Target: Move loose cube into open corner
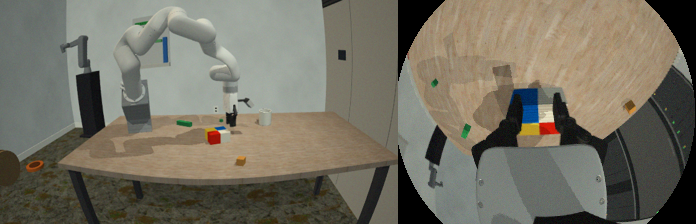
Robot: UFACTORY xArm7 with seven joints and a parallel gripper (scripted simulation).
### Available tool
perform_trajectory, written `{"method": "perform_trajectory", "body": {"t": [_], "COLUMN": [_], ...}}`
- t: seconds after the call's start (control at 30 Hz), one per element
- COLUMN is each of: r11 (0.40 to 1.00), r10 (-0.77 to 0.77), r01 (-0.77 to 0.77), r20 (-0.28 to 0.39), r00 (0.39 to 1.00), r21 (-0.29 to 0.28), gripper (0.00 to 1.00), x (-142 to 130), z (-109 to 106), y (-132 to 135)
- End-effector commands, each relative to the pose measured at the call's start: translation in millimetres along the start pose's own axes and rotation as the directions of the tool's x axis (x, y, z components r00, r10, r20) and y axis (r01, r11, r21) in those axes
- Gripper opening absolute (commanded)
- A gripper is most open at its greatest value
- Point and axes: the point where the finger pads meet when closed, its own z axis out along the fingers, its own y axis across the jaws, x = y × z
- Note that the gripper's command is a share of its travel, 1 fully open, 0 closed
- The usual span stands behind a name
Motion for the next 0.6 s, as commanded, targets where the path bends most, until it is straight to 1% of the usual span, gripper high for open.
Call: {"method": "perform_trajectory", "body": {"t": [0.0, 0.3, 0.37, 0.57], "r11": [1.000, 1.000, 1.000, 1.000], "r10": [0.000, 0.000, 0.000, 0.000], "r01": [0.000, 0.000, 0.000, 0.000], "r20": [-0.003, -0.003, -0.003, -0.003], "r00": [1.000, 1.000, 1.000, 1.000], "r21": [0.001, 0.001, 0.001, 0.001], "gripper": [0.48, 0.48, 0.48, 0.48], "x": [2, 3, 3, 3], "z": [12, 38, 38, 50], "y": [0, 0, 0, 0]}}
